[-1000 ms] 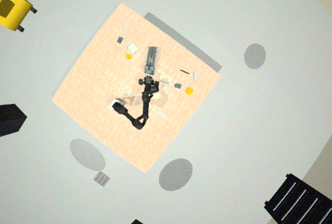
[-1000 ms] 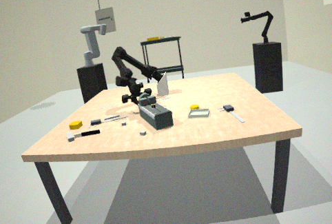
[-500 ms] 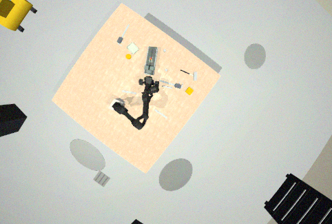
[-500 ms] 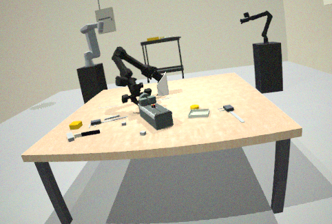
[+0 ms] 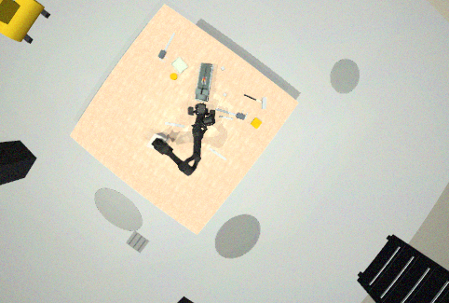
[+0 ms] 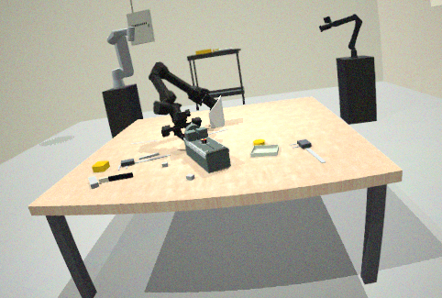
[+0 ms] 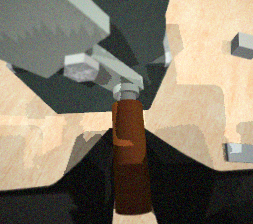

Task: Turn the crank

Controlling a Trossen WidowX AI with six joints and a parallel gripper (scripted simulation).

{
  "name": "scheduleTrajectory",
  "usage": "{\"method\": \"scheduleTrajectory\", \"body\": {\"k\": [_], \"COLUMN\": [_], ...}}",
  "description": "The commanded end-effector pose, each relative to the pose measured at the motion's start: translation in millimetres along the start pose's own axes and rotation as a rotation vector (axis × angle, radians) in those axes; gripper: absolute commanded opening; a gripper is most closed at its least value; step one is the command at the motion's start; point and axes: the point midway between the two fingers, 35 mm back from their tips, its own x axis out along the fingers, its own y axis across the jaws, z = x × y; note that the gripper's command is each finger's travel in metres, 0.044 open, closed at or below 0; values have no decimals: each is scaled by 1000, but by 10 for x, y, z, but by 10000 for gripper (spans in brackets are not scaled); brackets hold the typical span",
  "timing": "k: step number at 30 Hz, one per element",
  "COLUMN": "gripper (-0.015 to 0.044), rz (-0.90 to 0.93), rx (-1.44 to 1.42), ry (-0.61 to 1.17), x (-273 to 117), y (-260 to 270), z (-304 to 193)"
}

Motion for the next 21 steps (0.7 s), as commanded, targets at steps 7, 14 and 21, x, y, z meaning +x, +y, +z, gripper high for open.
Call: {"method": "scheduleTrajectory", "body": {"k": [7, 14, 21], "gripper": [0, 0, 0], "rz": [-21, -21, -21], "rx": [-2, -2, -1], "ry": [-10, -10, -10], "x": [-53, -64, -77], "y": [-75, -82, -90], "z": [47, 56, 68]}}
